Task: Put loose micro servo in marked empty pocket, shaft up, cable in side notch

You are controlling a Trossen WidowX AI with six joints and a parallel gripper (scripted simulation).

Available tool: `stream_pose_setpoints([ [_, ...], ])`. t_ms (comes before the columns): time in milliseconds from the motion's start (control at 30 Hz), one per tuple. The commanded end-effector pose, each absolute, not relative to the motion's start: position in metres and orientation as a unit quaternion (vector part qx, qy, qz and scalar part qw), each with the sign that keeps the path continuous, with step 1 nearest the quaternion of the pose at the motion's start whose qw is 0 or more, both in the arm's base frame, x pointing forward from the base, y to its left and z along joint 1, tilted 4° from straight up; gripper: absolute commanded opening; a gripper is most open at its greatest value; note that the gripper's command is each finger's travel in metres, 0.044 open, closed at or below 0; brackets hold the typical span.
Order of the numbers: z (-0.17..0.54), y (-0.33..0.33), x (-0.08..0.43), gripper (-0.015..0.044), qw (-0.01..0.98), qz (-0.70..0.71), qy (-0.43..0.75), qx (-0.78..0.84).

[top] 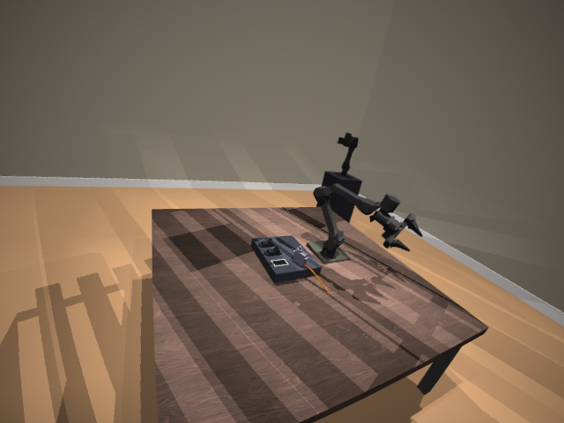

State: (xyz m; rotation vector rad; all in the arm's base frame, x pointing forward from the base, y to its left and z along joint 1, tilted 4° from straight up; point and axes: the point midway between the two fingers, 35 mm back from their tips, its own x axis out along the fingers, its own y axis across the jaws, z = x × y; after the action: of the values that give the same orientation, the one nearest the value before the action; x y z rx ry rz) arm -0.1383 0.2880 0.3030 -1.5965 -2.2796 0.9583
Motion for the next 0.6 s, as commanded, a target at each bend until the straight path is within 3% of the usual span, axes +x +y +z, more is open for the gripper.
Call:
stream_pose_setpoints([
  [0, 0.296, 0.299, -0.119, 0.044, 0.102, 0.344, -0.741, -0.567],
  [567, 0.257, 0.322, -0.01, 0.044, 0.126, 0.444, -0.556, -0.691],
])
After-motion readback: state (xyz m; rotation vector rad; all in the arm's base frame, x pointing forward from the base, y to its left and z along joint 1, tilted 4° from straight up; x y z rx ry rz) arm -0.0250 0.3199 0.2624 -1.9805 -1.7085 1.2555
